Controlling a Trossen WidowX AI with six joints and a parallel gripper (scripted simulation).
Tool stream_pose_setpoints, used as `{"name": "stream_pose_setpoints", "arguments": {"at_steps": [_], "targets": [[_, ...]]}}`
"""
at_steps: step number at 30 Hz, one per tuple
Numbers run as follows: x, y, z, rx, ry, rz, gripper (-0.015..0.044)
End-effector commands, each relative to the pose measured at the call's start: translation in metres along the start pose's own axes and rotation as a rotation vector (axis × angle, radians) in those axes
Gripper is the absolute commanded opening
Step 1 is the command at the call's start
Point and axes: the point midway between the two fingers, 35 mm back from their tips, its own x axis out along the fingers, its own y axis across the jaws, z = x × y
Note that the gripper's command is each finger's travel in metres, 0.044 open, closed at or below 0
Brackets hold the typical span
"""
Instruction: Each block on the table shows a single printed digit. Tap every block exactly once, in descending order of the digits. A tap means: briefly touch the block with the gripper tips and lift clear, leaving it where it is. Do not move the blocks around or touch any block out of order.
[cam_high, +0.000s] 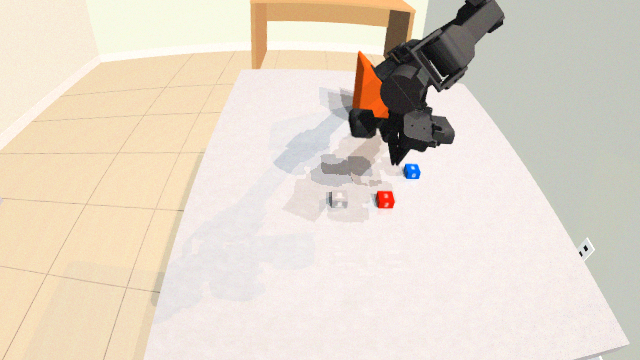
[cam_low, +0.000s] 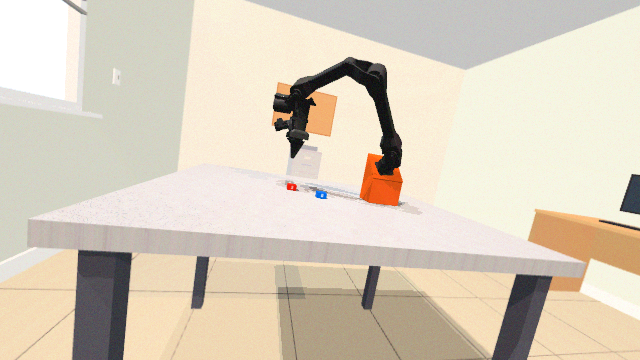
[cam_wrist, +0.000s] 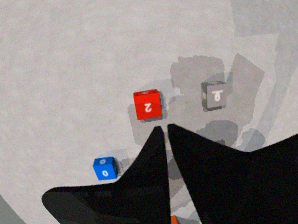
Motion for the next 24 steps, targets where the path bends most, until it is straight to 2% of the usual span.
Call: {"name": "stream_pose_setpoints", "arguments": {"at_steps": [1,3,24], "targets": [[0.057,0.006,-0.006,0.005,0.024,0.015,0.0020],[0.070,0.007,-0.008,0.005,0.025,0.017,0.0020],[0.097,0.007,-0.008,0.005,0.025,0.018,0.0020]]}}
